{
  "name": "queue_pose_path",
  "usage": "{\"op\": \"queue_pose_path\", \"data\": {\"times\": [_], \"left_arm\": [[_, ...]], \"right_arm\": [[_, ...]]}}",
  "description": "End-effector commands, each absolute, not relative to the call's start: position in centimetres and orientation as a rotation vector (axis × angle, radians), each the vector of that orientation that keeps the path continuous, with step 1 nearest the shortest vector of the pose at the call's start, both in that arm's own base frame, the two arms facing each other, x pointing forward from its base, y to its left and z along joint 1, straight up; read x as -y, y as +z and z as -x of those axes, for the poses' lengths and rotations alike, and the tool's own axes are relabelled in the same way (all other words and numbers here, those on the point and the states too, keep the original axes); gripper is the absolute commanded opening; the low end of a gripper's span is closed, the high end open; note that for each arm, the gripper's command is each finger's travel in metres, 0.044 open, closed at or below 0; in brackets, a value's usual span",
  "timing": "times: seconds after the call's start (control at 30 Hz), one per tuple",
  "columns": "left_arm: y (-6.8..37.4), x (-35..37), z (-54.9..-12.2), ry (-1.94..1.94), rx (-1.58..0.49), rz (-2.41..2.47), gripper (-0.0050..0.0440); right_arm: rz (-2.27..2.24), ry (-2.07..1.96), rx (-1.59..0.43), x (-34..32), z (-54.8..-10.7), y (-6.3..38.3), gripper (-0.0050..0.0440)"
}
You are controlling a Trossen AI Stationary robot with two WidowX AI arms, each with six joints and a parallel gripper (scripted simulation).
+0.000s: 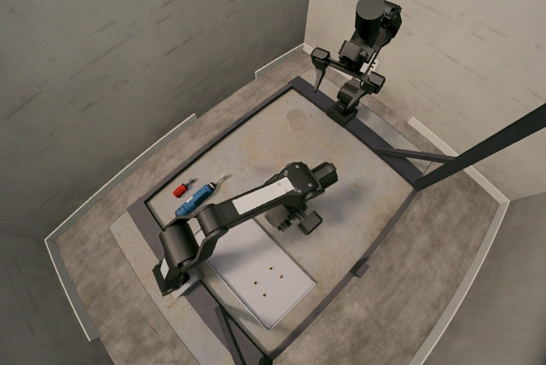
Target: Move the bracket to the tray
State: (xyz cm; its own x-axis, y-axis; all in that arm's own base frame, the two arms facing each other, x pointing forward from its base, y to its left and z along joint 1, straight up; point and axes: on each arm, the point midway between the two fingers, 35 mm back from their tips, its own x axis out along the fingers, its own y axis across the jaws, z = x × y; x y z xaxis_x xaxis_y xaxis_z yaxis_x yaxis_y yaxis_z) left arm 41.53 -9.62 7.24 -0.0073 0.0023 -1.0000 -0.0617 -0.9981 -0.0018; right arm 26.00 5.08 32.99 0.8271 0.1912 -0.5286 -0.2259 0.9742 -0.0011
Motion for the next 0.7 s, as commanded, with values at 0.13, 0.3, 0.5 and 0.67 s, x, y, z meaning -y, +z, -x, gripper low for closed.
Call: {"op": "queue_pose_path", "data": {"times": [0.13,0.3,0.5,0.67], "left_arm": [[9.4,9.6,-41.7,2.144,-0.079,2.242,-0.005],[9.4,9.6,-41.7,2.144,-0.079,2.242,-0.005],[9.8,9.7,-41.9,2.133,-0.084,2.251,-0.005],[10.2,9.7,-41.9,2.133,-0.084,2.251,-0.005]], "right_arm": [[0.062,0.219,-0.542,-5.0,-25.9,33.5,0.044],[0.062,0.219,-0.542,-5.0,-25.9,33.5,0.044],[0.062,0.219,-0.542,-5.0,-25.9,33.5,0.044],[0.062,0.219,-0.542,-5.0,-25.9,33.5,0.044]]}}
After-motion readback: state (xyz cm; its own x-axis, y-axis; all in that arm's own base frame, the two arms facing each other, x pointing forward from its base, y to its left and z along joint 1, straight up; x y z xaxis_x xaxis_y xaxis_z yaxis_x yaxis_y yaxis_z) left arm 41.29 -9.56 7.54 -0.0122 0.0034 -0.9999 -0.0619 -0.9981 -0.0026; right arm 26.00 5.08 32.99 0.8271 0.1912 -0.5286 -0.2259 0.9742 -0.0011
